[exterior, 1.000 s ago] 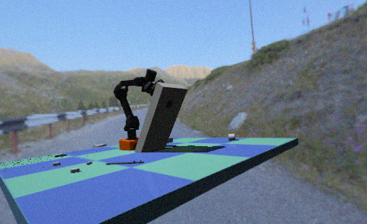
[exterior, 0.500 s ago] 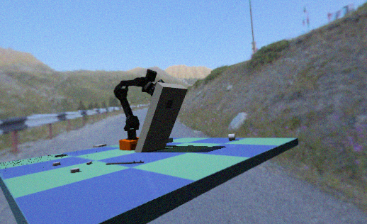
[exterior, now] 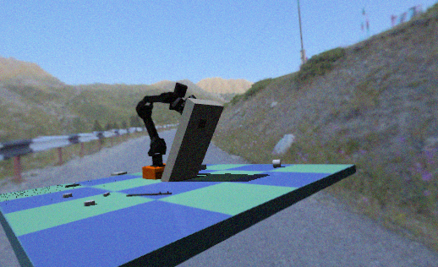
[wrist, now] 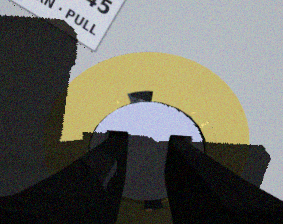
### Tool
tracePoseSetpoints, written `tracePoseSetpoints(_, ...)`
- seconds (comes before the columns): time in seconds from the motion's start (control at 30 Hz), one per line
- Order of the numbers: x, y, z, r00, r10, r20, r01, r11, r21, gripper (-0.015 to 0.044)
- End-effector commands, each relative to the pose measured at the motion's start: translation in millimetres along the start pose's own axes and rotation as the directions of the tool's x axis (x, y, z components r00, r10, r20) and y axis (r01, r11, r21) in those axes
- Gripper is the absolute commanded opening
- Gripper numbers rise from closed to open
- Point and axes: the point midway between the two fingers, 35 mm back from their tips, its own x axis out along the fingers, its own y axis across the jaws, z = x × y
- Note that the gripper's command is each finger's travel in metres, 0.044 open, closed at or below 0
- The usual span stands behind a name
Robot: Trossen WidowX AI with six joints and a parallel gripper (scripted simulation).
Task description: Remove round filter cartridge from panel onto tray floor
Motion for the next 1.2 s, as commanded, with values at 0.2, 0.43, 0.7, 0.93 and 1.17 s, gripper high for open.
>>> tracePoseSetpoints(0.2, 2.9, -0.3, -0.1, 1.0, -0.001, -0.001, 0.001, 0.997, 0.08, 0.0)
tracePoseSetpoints(0.43, 4.7, -0.1, -0.2, 1.0, 0.0, -0.001, 0.0, 0.955, 0.298, 0.0)
tracePoseSetpoints(0.7, 5.2, -0.1, -0.2, 1.0, 0.0, -0.001, 0.001, 0.839, 0.544, 0.0)
tracePoseSetpoints(0.93, 5.5, -0.1, -0.2, 1.0, 0.0, -0.001, 0.001, 0.683, 0.73, 0.0)
tracePoseSetpoints(1.17, 5.6, -0.1, -0.2, 1.0, 0.0, -0.001, 0.001, 0.486, 0.874, 0.0)
